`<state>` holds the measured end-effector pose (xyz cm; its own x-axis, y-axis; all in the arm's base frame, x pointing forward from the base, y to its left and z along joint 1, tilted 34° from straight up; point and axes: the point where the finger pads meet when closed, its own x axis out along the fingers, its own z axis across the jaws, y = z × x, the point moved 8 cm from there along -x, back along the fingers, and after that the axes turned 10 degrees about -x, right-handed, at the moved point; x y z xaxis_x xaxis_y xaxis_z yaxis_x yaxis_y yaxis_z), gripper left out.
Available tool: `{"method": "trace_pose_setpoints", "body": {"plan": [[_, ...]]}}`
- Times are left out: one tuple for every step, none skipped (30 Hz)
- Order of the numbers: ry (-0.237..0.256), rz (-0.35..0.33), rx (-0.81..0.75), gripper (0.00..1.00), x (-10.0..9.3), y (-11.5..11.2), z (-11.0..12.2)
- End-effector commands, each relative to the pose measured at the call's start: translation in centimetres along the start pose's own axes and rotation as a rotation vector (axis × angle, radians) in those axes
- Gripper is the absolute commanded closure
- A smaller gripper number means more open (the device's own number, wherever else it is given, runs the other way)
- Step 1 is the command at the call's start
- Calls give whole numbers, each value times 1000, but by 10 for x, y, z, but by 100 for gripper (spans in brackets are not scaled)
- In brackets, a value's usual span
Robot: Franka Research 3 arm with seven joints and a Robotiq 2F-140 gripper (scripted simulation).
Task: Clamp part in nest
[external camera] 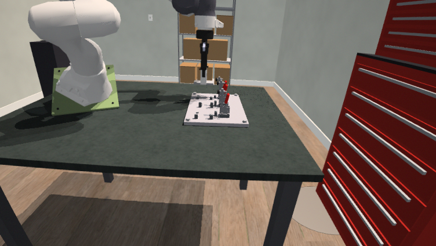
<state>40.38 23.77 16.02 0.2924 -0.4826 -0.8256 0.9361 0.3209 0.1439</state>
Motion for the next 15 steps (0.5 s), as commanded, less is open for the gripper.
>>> {"method": "trace_pose_setpoints", "body": {"plan": [[2,-1,-4,100,0,-1,-1],[2,-1,-4,100,0,-1,-1],[2,-1,-4,100,0,-1,-1],[2,-1,-5,100,0,-1,-1],[2,-1,-6,100,0,-1,-1],[2,-1,-7,100,0,-1,-1],[2,-1,-8,100,0,-1,-1],[2,-1,-8,100,0,-1,-1],[2,-1,-8,100,0,-1,-1],[2,-1,-9,100,0,-1,-1],[2,-1,-10,100,0,-1,-1],[2,-1,-10,100,0,-1,-1],[2,-1,-10,100,0,-1,-1],[2,-1,-10,100,0,-1,-1],[2,-1,-10,100,0,-1,-1]]}}
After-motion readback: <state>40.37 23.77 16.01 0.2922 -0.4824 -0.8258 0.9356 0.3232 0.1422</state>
